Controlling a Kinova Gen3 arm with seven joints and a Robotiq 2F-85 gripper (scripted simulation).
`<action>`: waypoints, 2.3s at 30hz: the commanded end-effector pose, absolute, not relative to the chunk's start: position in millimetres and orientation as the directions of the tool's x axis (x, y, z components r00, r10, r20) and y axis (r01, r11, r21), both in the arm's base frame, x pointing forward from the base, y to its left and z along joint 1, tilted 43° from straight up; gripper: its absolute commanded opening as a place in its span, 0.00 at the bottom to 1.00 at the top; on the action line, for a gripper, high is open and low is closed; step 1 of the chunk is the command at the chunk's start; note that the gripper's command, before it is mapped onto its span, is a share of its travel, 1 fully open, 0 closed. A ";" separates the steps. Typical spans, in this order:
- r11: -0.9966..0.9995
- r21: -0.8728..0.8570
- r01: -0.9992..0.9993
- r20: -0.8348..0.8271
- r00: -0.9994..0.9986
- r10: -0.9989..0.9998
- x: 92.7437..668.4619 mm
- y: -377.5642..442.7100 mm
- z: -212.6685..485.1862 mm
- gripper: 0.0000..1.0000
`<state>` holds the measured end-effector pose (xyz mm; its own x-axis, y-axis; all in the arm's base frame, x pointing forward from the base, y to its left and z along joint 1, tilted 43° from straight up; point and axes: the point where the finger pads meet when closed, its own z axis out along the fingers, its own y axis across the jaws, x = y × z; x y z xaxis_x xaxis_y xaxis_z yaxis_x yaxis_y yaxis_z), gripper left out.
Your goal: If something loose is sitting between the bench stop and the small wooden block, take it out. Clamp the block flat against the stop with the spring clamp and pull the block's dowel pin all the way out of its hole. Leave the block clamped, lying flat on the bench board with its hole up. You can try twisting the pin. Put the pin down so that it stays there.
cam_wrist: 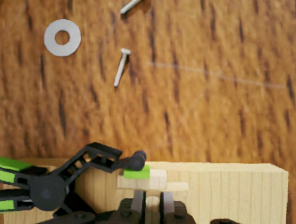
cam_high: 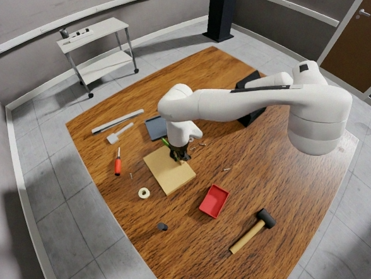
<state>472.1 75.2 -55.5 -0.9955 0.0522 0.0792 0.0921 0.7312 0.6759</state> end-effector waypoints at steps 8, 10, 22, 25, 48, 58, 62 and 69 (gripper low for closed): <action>0.728 0.670 0.146 0.114 -0.989 0.094 473.2 73.8 -54.5 0.10; 0.727 0.669 0.152 0.118 -0.988 0.098 473.2 73.8 -54.5 0.10; 0.718 0.660 0.221 0.164 -0.975 0.149 473.2 73.7 -54.5 0.10; 0.717 0.658 0.232 0.172 -0.973 0.157 473.2 73.7 -54.5 0.10; 0.693 0.632 0.347 0.249 -0.938 0.242 473.2 73.6 -54.4 0.10; 0.676 0.616 0.404 0.288 -0.915 0.284 473.2 73.6 -54.3 0.10; 0.673 0.612 0.415 0.295 -0.909 0.293 473.2 73.6 -54.3 0.10; 0.659 0.599 0.455 0.322 -0.890 0.322 473.2 73.5 -54.3 0.10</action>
<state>472.2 75.0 -55.3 -0.8978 0.3087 0.3143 0.4399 0.6649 0.6037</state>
